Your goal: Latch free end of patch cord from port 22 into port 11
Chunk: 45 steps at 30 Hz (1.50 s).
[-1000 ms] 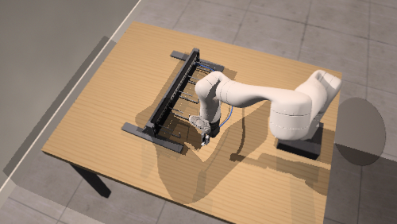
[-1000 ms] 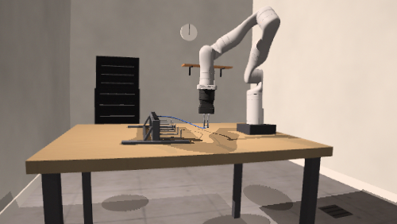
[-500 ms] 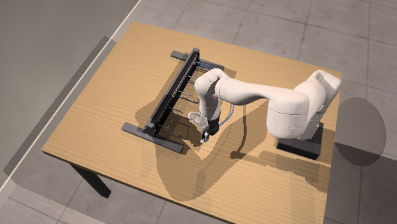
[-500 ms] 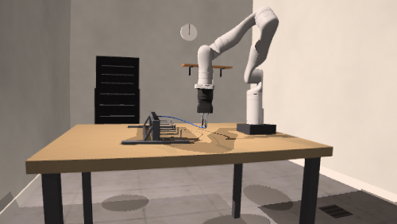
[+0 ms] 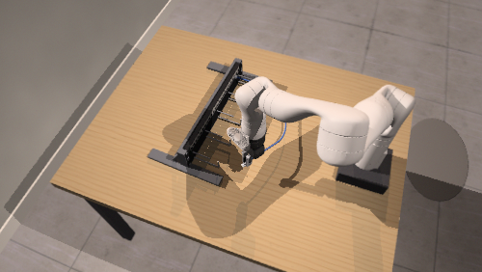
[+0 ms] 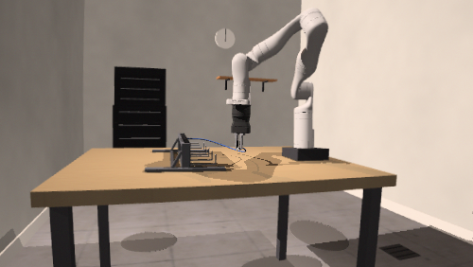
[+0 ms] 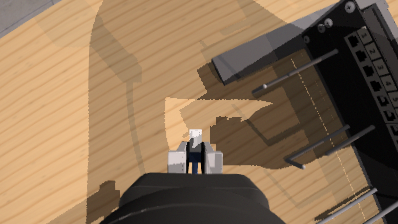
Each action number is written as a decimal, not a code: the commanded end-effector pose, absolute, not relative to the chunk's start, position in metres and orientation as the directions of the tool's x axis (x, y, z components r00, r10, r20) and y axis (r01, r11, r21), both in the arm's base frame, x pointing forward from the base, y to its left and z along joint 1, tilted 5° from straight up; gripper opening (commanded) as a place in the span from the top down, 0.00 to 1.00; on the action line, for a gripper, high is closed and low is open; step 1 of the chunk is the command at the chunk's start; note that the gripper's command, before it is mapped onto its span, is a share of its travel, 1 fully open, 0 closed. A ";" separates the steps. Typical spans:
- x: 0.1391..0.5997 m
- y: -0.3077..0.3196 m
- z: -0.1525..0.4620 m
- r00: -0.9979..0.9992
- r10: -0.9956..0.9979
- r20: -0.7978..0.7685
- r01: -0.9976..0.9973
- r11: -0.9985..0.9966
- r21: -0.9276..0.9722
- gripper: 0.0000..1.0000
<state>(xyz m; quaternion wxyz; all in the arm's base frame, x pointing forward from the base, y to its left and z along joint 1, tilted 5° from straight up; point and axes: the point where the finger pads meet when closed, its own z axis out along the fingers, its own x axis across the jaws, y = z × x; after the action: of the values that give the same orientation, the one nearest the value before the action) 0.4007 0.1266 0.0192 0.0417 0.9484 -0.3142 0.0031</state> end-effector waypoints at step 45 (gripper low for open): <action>0.453 0.034 0.047 0.298 -0.952 0.072 -0.954 -0.296 0.043 1.00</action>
<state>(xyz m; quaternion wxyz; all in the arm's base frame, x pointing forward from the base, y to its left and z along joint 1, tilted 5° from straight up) 0.4494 0.0420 0.0460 0.0384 0.8118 -0.5825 0.0149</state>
